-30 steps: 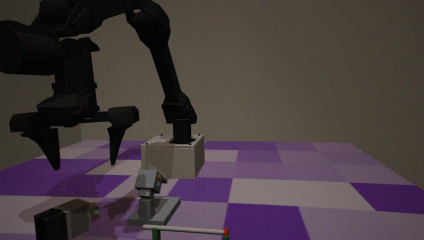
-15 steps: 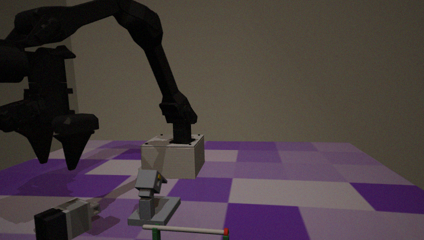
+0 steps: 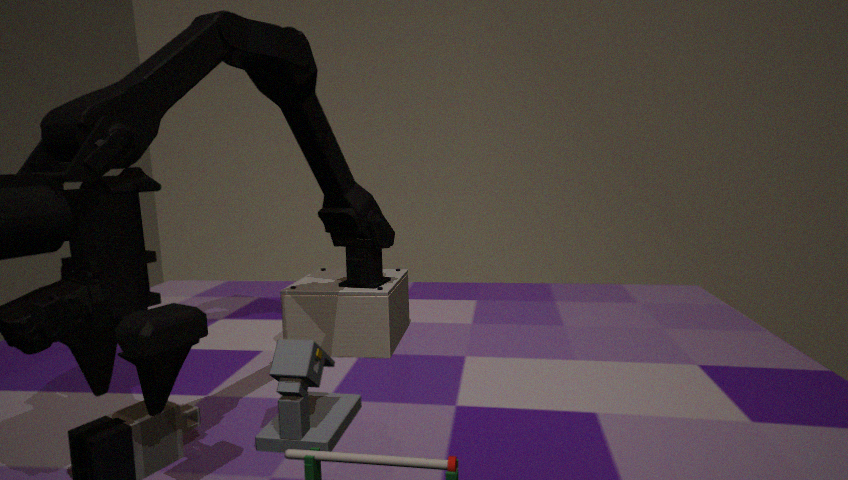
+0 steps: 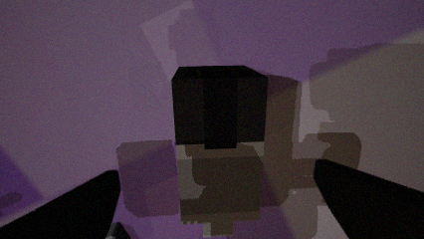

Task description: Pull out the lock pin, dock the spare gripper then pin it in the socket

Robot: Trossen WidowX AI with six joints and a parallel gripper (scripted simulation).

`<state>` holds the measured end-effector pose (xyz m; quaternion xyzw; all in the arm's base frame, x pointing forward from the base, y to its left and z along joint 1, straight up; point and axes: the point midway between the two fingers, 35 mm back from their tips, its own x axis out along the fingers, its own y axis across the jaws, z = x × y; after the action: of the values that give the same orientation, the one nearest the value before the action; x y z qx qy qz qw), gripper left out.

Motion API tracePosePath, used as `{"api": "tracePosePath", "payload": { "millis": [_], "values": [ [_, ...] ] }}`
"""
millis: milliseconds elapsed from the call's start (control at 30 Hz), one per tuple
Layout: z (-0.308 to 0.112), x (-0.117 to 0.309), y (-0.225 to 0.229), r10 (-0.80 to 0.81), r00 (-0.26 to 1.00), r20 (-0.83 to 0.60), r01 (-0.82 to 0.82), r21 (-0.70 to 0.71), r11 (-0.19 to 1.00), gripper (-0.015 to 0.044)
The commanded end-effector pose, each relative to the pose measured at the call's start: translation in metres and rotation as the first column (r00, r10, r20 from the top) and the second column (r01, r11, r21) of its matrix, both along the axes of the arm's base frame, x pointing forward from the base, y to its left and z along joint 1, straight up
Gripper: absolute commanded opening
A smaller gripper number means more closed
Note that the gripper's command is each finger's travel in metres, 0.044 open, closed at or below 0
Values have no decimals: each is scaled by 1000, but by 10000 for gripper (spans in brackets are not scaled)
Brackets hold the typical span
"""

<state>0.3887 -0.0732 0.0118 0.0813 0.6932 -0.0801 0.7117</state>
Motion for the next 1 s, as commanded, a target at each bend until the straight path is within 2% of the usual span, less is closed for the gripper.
{"api": "tracePosePath", "payload": {
  "millis": [0,967],
  "values": [
    [-6,1,-1,-4,1000,4,4,-5,1000,440],
    [-54,2,-2,-4,1000,4,4,-5,1000,440]
  ]
}}
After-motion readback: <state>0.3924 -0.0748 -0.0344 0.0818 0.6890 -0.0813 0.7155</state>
